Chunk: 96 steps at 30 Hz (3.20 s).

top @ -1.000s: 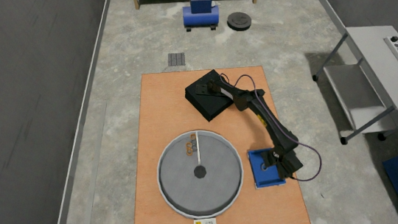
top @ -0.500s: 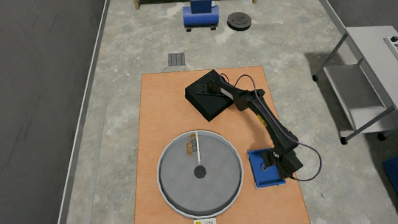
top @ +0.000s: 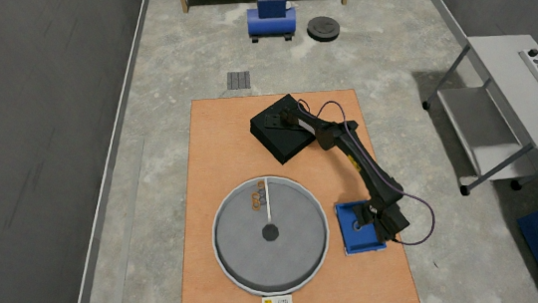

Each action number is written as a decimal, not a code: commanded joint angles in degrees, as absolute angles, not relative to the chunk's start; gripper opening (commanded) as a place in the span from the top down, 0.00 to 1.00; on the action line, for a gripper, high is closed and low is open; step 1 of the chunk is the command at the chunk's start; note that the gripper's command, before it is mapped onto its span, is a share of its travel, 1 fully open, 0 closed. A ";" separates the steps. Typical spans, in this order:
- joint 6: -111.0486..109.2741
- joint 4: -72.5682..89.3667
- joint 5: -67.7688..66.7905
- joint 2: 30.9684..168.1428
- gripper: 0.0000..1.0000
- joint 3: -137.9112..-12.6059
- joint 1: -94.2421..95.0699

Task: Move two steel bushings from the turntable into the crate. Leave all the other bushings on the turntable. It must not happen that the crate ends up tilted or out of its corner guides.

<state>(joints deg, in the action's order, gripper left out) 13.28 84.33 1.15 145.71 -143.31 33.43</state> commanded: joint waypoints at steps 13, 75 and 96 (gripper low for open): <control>12.89 84.49 0.33 145.47 0.86 -145.52 32.54; 12.87 85.62 0.34 146.28 0.87 -146.90 32.53; 5.09 73.66 1.46 129.61 0.87 -116.99 24.75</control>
<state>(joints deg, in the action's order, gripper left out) 8.40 77.60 1.23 134.63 -122.21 27.88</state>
